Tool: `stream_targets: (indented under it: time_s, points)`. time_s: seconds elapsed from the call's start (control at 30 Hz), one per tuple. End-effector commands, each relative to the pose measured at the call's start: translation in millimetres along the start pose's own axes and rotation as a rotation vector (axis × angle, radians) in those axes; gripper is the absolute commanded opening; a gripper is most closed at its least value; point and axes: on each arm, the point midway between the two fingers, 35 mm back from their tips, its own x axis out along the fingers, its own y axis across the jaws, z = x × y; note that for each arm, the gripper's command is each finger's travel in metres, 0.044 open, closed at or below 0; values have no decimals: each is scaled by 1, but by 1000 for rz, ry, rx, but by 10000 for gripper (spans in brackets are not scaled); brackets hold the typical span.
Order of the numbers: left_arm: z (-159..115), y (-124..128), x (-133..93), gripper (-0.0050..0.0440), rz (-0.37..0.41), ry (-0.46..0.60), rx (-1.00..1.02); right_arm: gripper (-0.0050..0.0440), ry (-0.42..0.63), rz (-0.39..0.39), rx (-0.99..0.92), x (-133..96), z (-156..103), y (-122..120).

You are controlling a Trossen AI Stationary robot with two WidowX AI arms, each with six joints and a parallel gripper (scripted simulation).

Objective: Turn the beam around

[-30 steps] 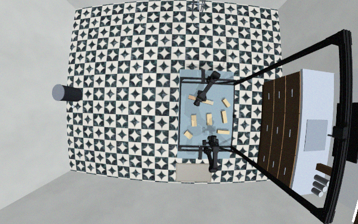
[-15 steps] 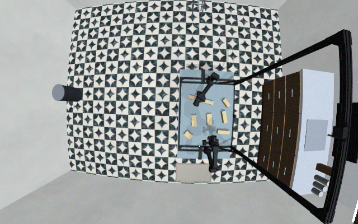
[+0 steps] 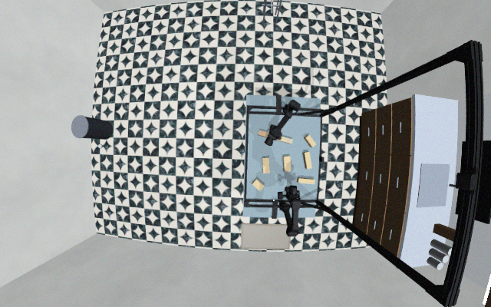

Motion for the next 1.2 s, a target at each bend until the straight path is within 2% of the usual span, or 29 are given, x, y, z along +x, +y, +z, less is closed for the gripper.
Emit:
stream_targets:
  time_s: [0.0, 0.53, 0.73, 0.8, 0.87, 1.17]
  points:
    - [0, 0, 0, 440, 0, 0, -3, 272, 0, 0, -5, 1, 0, 0]
    - [0, 0, 0, 440, 0, 0, -3, 179, 0, 0, -5, 1, 0, 0]
    - [0, 0, 0, 440, 0, 0, -3, 35, 0, 0, -5, -7, 0, 0]
    - [0, 0, 0, 440, 0, 0, -3, 35, 0, 0, -5, -7, 0, 0]
    - [0, 0, 0, 440, 0, 0, -3, 0, 0, 0, -5, -12, 0, 1]
    - [0, 0, 0, 440, 0, 0, -3, 0, 0, 0, -5, -28, 1, 5]
